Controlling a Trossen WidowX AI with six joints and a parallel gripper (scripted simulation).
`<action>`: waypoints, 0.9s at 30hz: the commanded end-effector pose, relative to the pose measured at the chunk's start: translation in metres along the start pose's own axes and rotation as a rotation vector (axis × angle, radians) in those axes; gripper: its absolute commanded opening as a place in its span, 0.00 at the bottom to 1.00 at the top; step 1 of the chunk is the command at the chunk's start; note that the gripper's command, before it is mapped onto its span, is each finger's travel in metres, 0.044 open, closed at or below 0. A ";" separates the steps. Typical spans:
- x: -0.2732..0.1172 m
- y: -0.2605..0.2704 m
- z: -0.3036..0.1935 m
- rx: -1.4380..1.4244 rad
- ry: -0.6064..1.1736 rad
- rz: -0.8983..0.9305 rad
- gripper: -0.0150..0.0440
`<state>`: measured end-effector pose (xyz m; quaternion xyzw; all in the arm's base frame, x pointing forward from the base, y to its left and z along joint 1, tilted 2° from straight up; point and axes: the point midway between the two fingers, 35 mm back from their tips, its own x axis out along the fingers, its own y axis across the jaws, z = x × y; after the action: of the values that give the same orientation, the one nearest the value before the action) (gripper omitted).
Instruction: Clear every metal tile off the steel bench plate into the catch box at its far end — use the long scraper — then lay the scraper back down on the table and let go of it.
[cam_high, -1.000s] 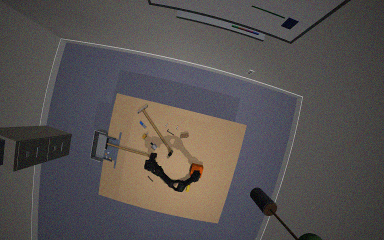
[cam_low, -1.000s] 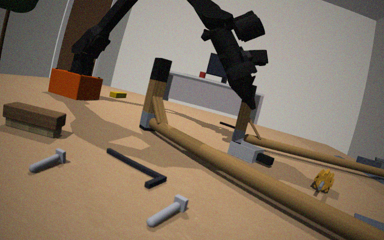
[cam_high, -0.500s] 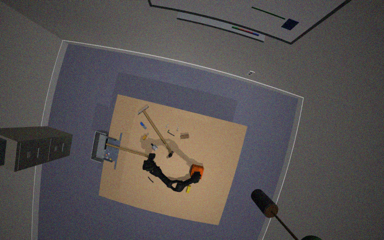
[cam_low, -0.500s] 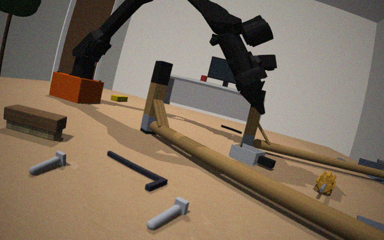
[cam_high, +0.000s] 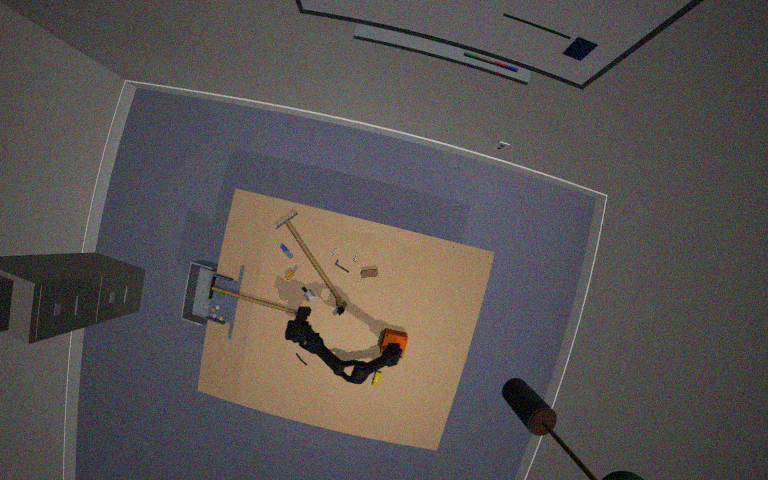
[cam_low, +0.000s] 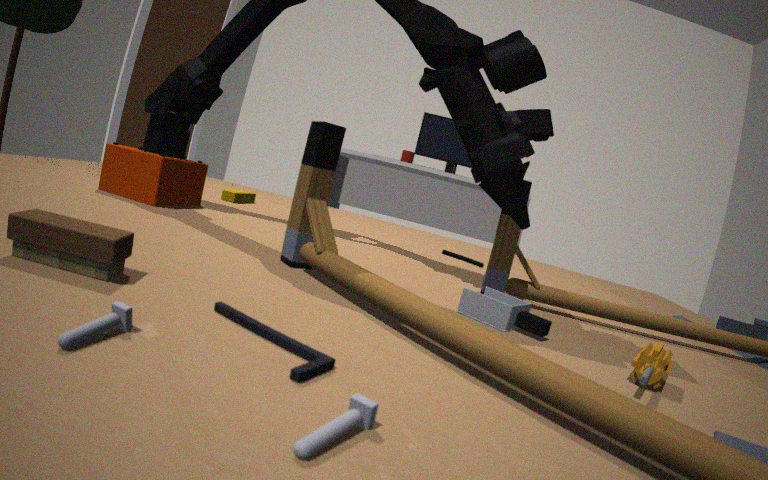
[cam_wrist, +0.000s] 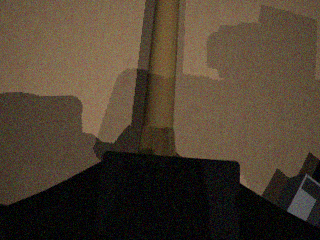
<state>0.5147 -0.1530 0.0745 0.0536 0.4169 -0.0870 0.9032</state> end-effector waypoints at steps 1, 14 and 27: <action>0.000 0.000 0.001 0.000 -0.003 0.000 0.25; -0.008 -0.001 -0.004 0.000 -0.006 -0.001 0.25; -0.021 -0.003 -0.014 0.000 -0.006 -0.001 0.25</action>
<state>0.4940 -0.1514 0.0741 0.0545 0.4209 -0.0880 0.9012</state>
